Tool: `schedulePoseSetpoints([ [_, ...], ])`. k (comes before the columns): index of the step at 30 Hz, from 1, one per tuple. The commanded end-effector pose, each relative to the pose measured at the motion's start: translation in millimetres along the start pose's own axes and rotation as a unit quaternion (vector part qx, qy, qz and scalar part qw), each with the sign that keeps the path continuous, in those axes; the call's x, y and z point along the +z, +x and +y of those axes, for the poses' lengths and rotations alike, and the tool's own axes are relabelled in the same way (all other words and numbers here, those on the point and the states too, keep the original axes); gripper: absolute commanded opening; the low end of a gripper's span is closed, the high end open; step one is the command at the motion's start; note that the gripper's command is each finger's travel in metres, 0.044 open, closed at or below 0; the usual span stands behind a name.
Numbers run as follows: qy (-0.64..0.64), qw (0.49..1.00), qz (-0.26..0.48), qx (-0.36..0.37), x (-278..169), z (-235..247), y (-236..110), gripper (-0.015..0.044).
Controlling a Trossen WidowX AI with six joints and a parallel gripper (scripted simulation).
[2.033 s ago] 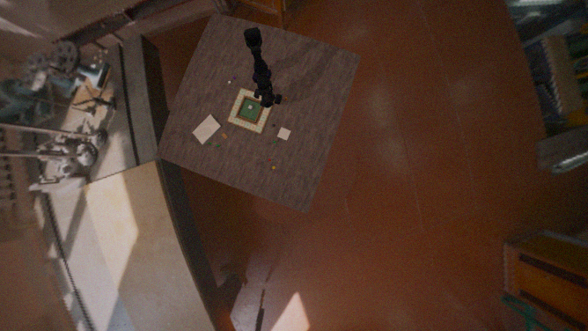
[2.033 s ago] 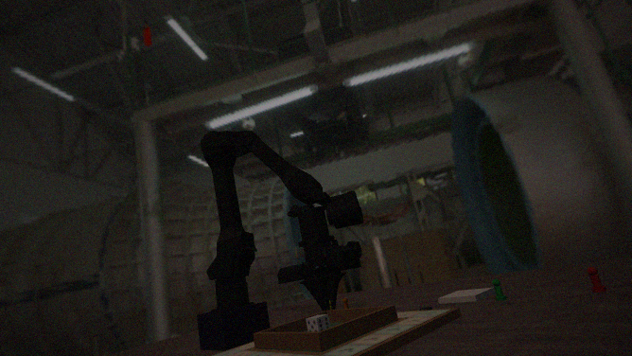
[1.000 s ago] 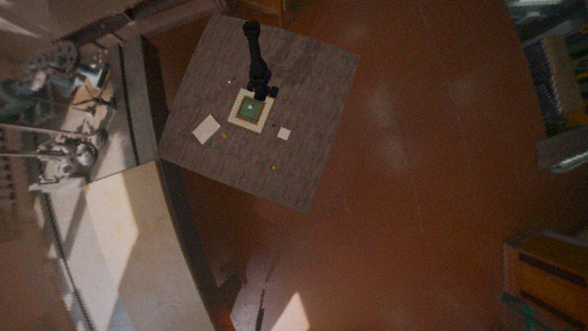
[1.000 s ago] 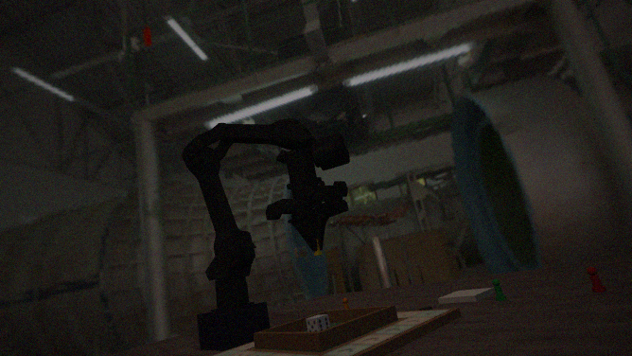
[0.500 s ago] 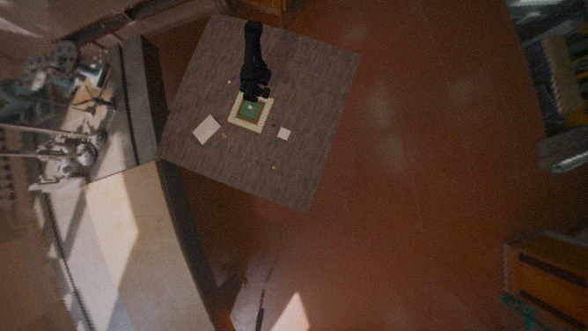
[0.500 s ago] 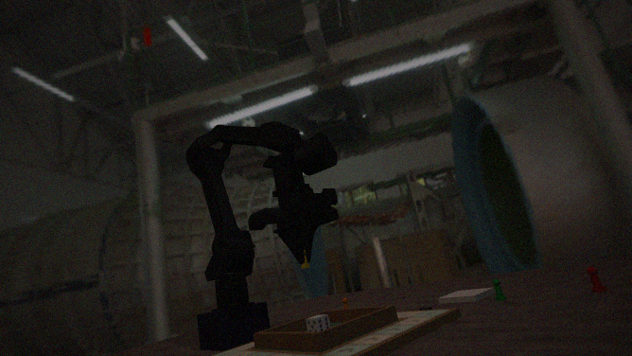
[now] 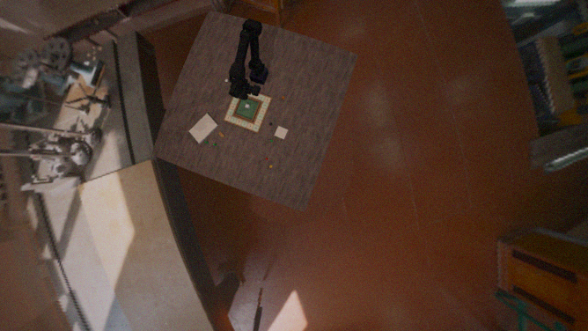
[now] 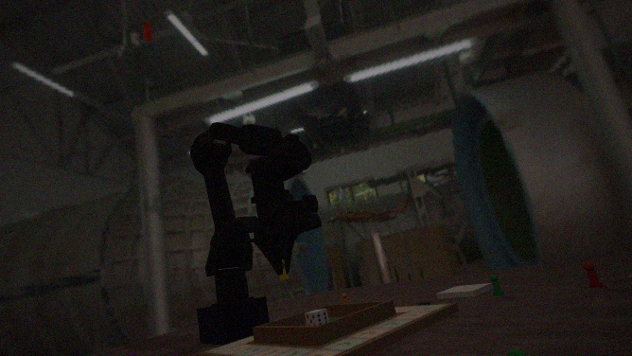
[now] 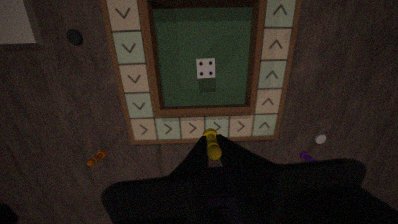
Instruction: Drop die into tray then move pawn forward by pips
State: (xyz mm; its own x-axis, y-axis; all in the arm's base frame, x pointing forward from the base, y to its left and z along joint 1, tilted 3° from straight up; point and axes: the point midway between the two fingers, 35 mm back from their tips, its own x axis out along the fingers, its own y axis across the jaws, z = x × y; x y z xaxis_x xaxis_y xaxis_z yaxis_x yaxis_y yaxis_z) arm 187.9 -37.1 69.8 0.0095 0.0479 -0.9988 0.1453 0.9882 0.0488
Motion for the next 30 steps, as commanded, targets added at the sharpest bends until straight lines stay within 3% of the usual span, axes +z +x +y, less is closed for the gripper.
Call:
schedulePoseSetpoints([
  [1, -0.001, 1.0, 0.003, -0.003, -5, -13, 7, 0.0],
  [23, -0.001, 1.0, 0.006, -0.003, -34, -67, 34, 0.0],
  [30, -0.001, 1.0, 0.006, -0.003, -34, -67, 61, 0.0],
])
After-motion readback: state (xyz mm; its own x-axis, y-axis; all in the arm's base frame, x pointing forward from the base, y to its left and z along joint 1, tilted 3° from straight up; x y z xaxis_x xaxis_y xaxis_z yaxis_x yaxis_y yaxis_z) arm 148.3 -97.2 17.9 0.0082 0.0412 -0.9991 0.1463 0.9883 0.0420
